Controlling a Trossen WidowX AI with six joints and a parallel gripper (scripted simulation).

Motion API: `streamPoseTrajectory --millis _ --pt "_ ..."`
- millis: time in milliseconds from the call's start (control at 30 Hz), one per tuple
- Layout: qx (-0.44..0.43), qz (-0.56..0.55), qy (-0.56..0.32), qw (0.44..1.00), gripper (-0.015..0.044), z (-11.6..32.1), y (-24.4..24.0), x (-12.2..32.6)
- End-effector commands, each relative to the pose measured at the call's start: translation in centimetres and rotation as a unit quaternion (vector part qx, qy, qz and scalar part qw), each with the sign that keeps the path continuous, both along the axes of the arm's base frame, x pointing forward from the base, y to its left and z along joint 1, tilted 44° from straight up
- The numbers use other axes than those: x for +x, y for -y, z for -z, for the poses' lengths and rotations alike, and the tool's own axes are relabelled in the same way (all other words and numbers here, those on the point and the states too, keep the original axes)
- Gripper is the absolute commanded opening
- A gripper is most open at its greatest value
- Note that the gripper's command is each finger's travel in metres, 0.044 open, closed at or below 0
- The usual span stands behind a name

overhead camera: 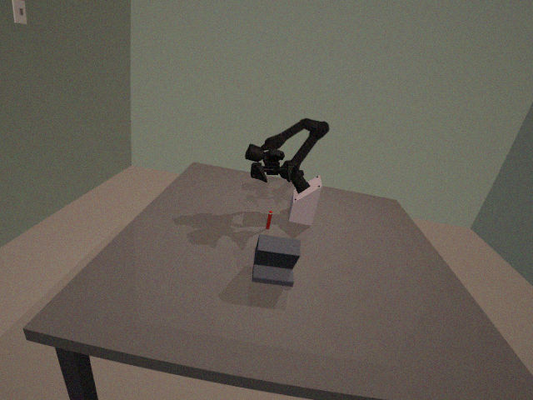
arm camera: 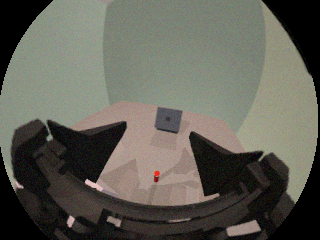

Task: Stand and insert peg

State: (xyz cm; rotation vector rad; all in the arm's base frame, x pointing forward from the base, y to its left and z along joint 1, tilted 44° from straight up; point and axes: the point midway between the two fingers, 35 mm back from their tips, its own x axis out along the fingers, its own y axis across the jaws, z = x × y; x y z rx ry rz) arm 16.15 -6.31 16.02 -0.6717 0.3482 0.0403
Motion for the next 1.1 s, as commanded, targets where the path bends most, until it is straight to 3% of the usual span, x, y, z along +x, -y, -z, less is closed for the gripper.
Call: streamPoseTrajectory --millis 0,567,1067 --pt "0.051 0.021 -0.042 0.998 0.0440 0.8 0.3 0.1" --pt "0.185 0.127 -0.255 0.941 0.0440 4.8 1.4 -0.4" --pt "0.157 0.249 -0.429 0.854 0.0440 7.1 2.7 -1.4"
